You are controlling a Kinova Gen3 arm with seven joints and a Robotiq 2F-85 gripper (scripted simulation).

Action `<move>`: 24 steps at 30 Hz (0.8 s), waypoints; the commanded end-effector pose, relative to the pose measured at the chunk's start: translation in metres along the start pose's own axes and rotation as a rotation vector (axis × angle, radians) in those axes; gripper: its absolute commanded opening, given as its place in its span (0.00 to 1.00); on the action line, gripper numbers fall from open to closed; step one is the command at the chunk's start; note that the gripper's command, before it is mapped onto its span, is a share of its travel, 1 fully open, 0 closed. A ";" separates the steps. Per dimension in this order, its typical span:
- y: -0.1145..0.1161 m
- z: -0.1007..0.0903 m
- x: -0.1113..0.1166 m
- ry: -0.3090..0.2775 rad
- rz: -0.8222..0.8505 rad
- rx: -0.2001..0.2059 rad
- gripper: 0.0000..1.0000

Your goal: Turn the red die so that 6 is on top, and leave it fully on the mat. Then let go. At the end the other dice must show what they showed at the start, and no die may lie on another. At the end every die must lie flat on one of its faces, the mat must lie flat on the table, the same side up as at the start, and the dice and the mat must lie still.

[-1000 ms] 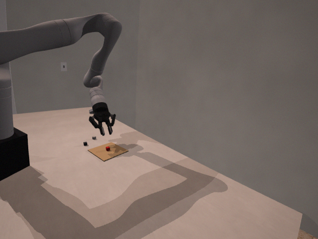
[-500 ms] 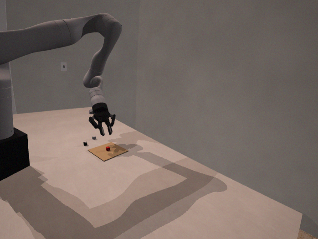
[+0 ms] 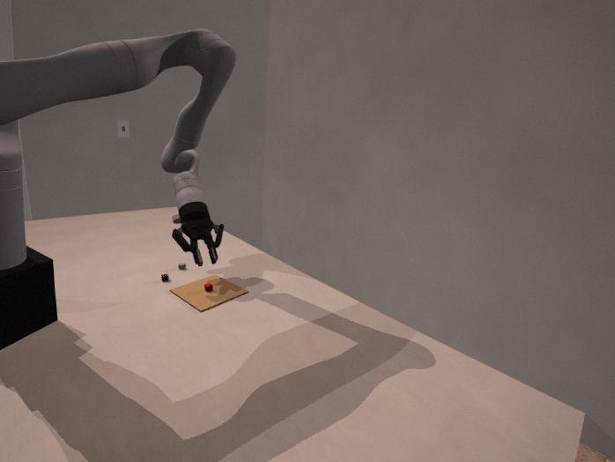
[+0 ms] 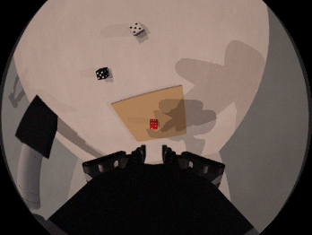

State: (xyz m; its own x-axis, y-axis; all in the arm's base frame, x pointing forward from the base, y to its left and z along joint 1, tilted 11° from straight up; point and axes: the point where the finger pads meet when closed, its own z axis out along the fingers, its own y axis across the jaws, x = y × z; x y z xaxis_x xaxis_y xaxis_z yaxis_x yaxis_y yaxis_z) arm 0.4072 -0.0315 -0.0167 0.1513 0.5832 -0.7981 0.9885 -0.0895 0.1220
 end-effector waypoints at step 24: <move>-0.001 0.030 0.030 -0.001 -0.001 0.001 0.31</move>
State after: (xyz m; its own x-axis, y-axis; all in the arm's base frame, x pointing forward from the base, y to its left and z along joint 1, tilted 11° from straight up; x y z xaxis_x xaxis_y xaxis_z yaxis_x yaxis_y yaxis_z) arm 0.4127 -0.0376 -0.0536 0.1541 0.5841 -0.7969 0.9880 -0.0891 0.1258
